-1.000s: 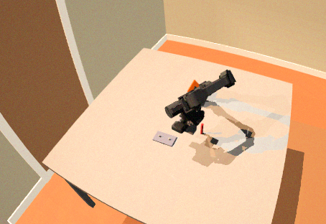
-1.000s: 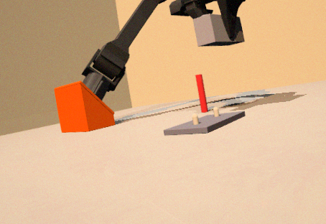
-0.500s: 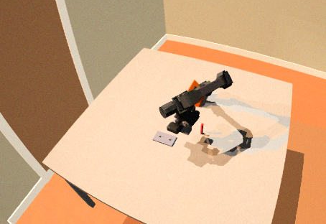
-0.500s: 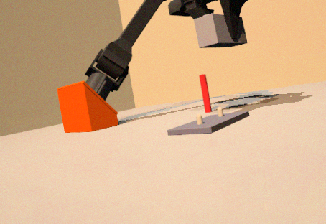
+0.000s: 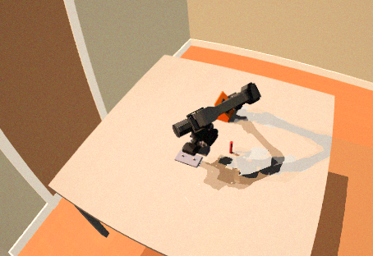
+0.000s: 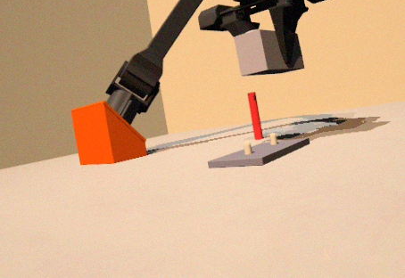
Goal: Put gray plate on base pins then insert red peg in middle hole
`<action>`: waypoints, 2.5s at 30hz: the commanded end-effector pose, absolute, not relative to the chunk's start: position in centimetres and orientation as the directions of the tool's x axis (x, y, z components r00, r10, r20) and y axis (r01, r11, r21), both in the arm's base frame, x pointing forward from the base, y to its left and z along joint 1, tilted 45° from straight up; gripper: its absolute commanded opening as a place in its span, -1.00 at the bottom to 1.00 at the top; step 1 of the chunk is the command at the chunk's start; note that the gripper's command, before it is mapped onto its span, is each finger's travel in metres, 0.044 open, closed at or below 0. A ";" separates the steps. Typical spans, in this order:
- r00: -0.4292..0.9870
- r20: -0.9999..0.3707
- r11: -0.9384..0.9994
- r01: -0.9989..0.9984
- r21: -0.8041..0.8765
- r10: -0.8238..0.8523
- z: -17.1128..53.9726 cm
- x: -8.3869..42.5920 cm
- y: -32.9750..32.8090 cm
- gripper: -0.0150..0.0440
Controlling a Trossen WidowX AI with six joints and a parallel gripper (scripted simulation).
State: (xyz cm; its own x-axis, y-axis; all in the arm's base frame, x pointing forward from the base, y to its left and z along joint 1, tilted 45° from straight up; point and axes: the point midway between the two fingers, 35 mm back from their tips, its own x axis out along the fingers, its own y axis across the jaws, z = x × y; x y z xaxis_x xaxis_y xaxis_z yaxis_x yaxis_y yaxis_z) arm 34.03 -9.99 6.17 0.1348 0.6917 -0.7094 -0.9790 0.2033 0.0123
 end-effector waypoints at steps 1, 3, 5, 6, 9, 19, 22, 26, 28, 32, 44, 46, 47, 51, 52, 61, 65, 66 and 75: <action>0.125 -0.708 0.191 -0.981 0.014 0.695 4.4 33.9 -10.2 -0.49; 0.125 -0.708 0.187 -0.982 0.009 0.695 3.8 34.0 -10.4 -0.49; 0.126 -0.708 0.182 -0.983 0.004 0.695 3.1 34.0 -10.5 -0.49; 0.126 -0.708 0.180 -0.984 0.001 0.694 2.8 34.0 -10.6 -0.49; 0.127 -0.709 0.173 -0.985 -0.006 0.694 1.9 34.1 -10.7 -0.49; 0.129 -0.709 0.151 -0.988 -0.031 0.694 -1.1 34.1 -11.3 -0.49; 0.129 -0.709 0.150 -0.988 -0.033 0.694 -1.3 34.1 -11.3 -0.49; 0.129 -0.709 0.150 -0.988 -0.033 0.694 -1.3 34.1 -11.3 -0.49; 0.129 -0.709 0.150 -0.988 -0.033 0.694 -1.3 34.0 -11.3 -0.49; 0.129 -0.709 0.150 -0.988 -0.033 0.694 -1.3 34.0 -11.3 -0.49; 0.129 -0.709 0.150 -0.988 -0.033 0.694 -1.3 34.0 -11.3 -0.49; 0.129 -0.709 0.150 -0.988 -0.033 0.694 -1.3 34.0 -11.3 -0.49; 0.129 -0.709 0.150 -0.988 -0.033 0.694 -1.3 34.0 -11.3 -0.49; 0.129 -0.709 0.150 -0.988 -0.033 0.694 -1.5 33.9 -11.3 -0.49; 0.129 -0.709 0.150 -0.988 -0.033 0.694 -1.6 34.0 -11.2 -0.49; 0.129 -0.708 0.150 -0.988 -0.033 0.694 -2.6 34.1 -10.2 -0.49; 0.129 -0.708 0.150 -0.988 -0.033 0.694 -2.7 34.2 -10.1 -0.49; 0.129 -0.708 0.150 -0.988 -0.033 0.694 -2.8 34.2 -10.0 -0.49; 0.129 -0.708 0.150 -0.988 -0.033 0.694 -3.8 34.4 -9.0 -0.49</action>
State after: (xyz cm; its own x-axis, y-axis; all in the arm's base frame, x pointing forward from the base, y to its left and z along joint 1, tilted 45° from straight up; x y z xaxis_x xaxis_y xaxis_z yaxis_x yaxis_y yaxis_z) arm 34.53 -9.66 -3.22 0.1338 0.6886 -0.7127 -0.9881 0.1475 -0.0430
